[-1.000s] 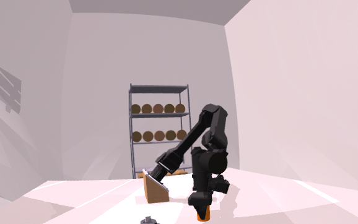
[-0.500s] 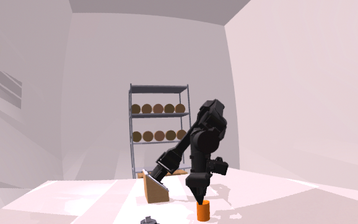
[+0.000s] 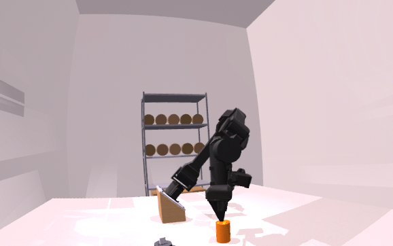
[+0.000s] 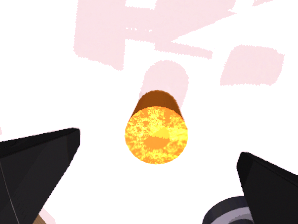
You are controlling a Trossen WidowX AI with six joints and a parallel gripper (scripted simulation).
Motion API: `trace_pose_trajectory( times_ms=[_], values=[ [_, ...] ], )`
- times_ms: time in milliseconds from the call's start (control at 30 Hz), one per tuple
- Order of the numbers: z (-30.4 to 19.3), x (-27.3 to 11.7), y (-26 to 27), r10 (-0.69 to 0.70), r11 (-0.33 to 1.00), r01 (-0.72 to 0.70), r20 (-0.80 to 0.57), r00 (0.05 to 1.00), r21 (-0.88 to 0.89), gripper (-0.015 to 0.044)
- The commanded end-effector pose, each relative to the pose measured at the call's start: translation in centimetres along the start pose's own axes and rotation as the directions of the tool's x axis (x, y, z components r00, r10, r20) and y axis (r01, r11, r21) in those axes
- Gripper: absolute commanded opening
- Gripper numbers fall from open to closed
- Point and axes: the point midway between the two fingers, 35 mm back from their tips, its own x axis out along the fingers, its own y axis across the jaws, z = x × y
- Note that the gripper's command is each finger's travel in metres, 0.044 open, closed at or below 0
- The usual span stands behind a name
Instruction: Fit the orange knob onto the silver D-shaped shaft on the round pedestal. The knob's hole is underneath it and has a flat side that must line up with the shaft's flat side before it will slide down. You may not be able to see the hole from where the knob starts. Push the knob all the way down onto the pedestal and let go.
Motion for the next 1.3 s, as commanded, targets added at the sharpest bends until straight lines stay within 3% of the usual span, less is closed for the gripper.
trace_pose_trajectory(
  times_ms=[0,1267],
  values=[
    [-0.2,0.7,0.2,0.009,1.000,-0.009,-0.004,1.000,0.007,0.0440],
    [-0.2,6.8,0.3,0.010,1.000,-0.010,-0.001,1.000,0.007,0.0440]
  ],
)
